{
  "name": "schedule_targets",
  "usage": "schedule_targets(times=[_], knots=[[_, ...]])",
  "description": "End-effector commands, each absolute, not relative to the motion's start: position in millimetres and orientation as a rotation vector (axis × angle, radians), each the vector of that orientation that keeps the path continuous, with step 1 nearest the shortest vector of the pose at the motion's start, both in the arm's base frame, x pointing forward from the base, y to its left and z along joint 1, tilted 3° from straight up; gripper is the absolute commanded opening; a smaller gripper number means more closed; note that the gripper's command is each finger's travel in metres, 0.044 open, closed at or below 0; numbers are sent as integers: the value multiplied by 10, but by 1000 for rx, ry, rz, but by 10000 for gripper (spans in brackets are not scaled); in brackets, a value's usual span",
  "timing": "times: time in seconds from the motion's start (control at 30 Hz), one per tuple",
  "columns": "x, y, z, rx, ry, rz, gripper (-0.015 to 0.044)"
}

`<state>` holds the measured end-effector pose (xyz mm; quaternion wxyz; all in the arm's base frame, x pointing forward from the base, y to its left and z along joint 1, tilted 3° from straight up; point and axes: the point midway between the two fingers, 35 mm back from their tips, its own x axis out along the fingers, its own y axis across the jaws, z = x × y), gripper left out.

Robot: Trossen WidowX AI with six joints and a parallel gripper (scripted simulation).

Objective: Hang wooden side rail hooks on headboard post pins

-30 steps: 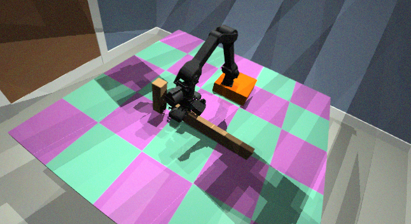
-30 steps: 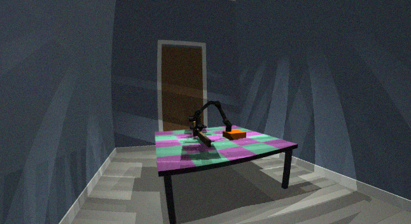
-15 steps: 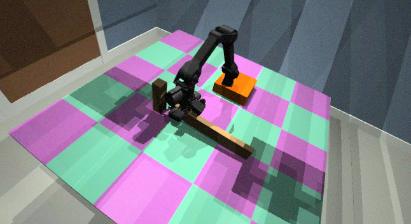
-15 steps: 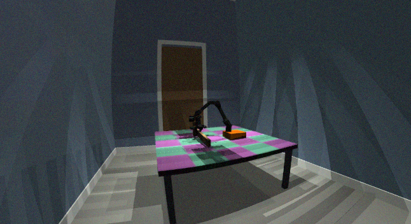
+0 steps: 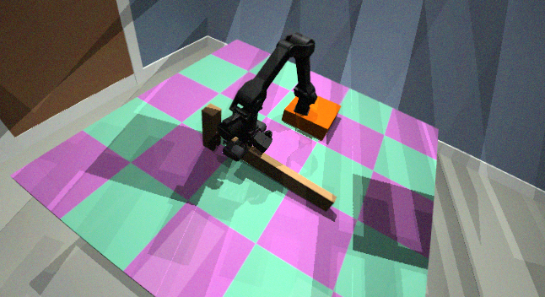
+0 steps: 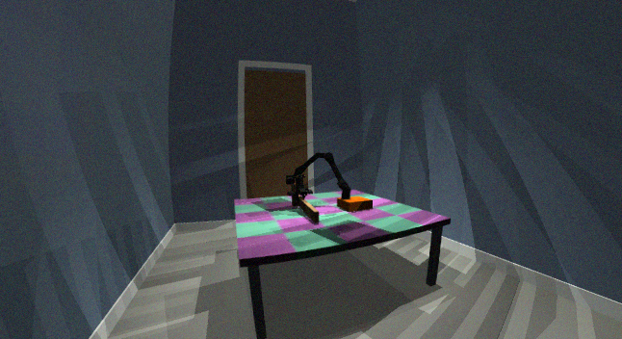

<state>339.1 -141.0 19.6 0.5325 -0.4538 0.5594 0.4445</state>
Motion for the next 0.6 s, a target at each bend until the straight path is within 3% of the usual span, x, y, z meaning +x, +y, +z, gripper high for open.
schedule_targets(times=[0.0,0.57], knots=[[3425,-1434,255,-1098,1327,1049,0],[3433,-1455,247,-1098,1327,1049,0]])
